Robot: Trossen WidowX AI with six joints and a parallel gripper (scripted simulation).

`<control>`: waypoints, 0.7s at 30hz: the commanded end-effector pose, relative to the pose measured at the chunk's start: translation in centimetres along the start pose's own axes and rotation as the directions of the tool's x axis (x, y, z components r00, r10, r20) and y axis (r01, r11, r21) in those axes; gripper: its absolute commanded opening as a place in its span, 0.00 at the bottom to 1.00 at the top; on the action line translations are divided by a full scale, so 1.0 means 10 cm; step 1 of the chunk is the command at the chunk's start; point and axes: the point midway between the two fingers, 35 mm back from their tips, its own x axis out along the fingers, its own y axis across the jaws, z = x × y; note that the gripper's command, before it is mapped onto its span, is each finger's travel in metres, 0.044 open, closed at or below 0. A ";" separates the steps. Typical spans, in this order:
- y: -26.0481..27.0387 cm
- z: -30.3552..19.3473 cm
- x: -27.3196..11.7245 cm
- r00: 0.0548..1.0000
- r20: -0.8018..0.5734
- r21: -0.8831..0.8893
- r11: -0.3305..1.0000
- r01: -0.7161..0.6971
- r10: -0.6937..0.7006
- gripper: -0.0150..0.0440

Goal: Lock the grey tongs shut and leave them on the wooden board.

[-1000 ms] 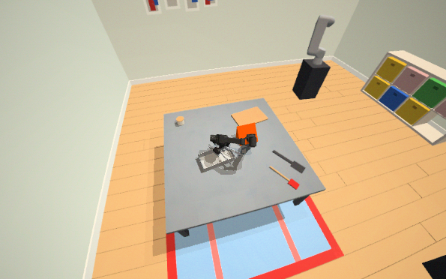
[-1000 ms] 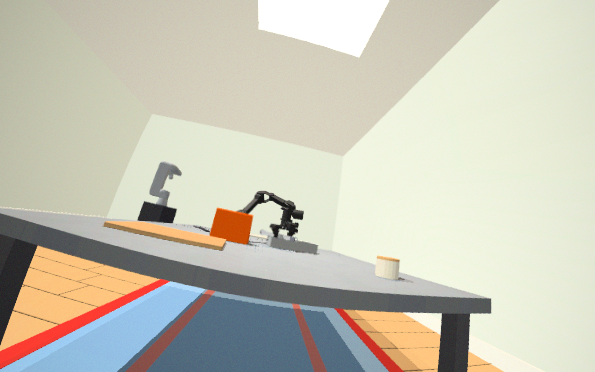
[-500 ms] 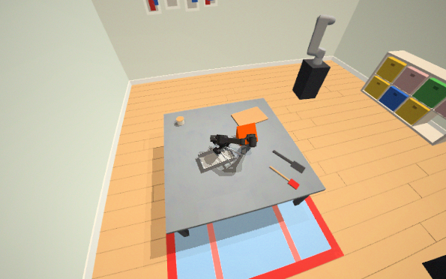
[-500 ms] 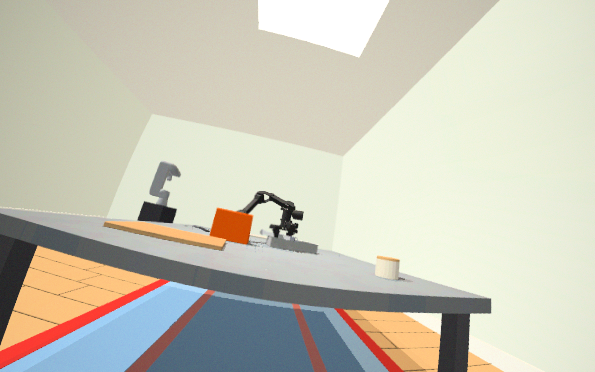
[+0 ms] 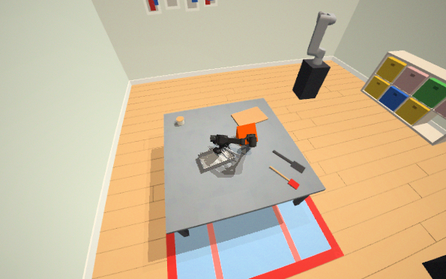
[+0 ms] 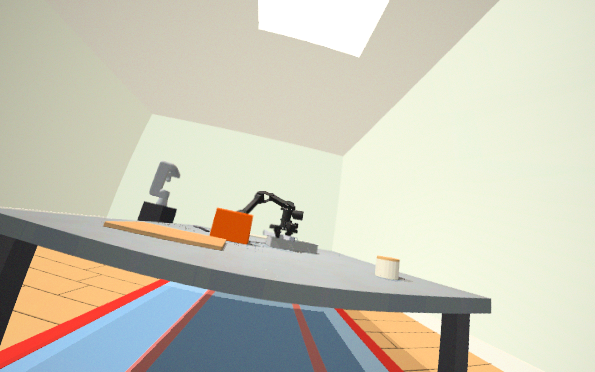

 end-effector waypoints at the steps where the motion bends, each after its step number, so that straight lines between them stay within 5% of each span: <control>1: 0.01 0.00 0.00 1.000 0.000 -0.003 1.000 -0.001 0.001 0.67; 21: 0.01 0.00 0.00 1.000 0.000 -0.003 1.000 -0.001 0.001 0.45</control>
